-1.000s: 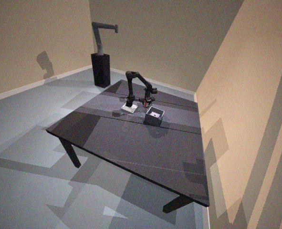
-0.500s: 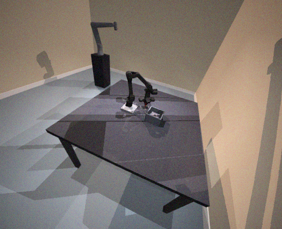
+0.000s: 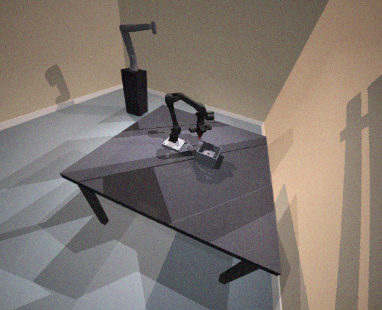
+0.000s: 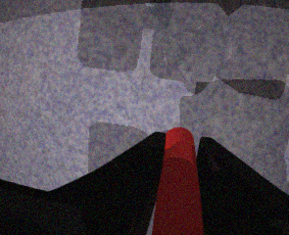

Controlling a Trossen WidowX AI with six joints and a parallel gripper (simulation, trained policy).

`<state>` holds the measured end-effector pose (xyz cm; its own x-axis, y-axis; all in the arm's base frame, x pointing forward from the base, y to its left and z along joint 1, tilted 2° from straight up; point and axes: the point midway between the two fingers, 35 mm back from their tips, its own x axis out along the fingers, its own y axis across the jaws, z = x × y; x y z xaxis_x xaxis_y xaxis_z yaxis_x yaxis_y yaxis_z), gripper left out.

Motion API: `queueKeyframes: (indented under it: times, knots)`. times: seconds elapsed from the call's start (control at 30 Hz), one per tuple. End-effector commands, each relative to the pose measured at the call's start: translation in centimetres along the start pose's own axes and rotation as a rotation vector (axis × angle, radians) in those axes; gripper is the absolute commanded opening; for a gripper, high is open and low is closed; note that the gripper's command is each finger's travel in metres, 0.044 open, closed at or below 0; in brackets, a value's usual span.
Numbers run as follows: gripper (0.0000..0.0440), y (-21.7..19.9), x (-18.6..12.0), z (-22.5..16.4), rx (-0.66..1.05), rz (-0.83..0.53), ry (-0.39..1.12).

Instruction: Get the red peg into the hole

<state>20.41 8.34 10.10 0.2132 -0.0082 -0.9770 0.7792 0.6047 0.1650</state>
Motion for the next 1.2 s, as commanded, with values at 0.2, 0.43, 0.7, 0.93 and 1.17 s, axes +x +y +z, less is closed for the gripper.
queueKeyframes:
  times: [0.2,0.43,0.7,0.93,1.17]
  knots:
    - [0.0,0.9,-3.7,3.9,-0.016,0.046,-0.095]
    - [0.0,1.0,-4.4,7.1,0.016,0.048,-0.14]
    - [0.0,0.8,-4.4,10.4,0.059,0.043,-0.179]
    - [0.0,0.6,-3.8,13.0,0.099,0.042,-0.208]
    - [0.0,0.4,-2.9,15.4,0.139,0.039,-0.229]
